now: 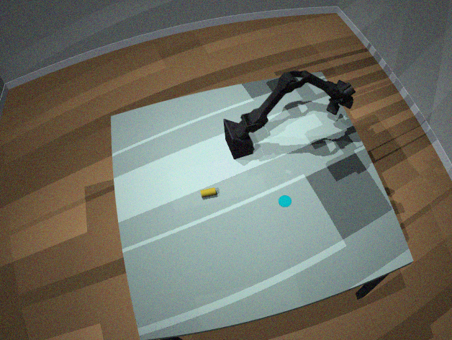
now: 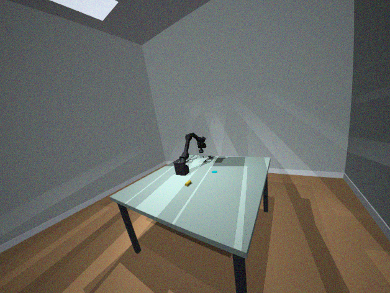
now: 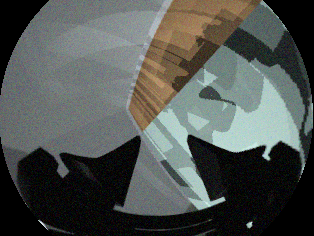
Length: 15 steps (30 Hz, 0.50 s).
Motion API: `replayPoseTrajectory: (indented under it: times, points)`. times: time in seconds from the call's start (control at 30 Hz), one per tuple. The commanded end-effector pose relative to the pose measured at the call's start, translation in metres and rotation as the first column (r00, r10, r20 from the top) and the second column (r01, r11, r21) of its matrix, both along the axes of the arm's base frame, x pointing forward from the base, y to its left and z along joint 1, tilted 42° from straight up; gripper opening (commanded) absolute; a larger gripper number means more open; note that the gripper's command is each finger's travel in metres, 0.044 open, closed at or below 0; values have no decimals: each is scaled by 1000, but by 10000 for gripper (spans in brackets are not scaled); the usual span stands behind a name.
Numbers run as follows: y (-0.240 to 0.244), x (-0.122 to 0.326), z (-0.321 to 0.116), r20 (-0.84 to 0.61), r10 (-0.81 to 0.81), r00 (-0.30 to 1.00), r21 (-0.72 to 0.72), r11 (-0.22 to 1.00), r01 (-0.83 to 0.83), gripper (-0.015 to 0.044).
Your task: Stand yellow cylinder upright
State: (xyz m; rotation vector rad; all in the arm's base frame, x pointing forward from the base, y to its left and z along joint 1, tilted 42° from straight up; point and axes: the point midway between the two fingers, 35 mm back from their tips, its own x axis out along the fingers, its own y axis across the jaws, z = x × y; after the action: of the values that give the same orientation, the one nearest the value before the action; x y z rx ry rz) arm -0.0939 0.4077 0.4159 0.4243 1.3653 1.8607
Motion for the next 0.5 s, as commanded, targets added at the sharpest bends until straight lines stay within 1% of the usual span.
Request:
replayPoseTrajectory:
  times: [0.0, 0.23, 0.47]
  points:
    - [19, 45, -26, 100, -96, 990, 2, 995, 96, 309]
    - [36, 131, -66, 281, -237, 930, 23, 970, 241, 309]
    - [31, 220, -107, 452, -328, 829, 27, 934, 355, 309]
